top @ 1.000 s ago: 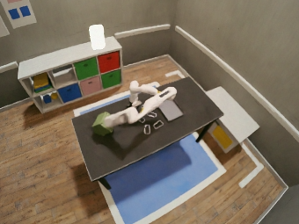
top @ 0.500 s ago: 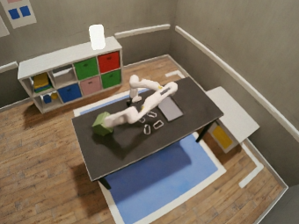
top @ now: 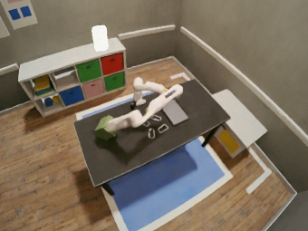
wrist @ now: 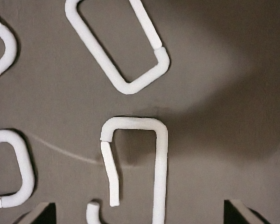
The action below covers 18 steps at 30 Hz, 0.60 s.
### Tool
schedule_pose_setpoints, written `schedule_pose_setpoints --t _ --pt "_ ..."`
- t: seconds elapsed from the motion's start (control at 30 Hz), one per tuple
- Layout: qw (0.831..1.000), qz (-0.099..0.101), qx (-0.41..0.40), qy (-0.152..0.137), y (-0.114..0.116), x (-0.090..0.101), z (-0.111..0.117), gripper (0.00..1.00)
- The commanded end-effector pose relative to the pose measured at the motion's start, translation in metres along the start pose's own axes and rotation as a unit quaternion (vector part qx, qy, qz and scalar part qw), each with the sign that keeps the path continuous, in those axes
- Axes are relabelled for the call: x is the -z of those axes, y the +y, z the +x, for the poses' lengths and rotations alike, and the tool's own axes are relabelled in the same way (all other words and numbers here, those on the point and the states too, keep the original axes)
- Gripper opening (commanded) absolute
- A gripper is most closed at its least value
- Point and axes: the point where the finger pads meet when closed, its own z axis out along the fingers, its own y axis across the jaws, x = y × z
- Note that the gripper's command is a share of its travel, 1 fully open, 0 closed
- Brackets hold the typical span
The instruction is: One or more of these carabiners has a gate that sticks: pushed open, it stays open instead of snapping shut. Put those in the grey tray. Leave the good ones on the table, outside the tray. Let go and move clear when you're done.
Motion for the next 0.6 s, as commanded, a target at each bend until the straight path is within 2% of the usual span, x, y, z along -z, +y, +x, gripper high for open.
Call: schedule_pose_setpoints --t 0.0,0.53,0.57 --pt "0.998 0.000 -0.061 -0.001 -0.012 0.001 0.036 1.00" --pt "0.998 0.000 -0.061 -0.001 -0.012 0.001 0.036 1.00" --pt "0.993 0.004 -0.116 -0.002 -0.021 0.001 0.071 1.00"
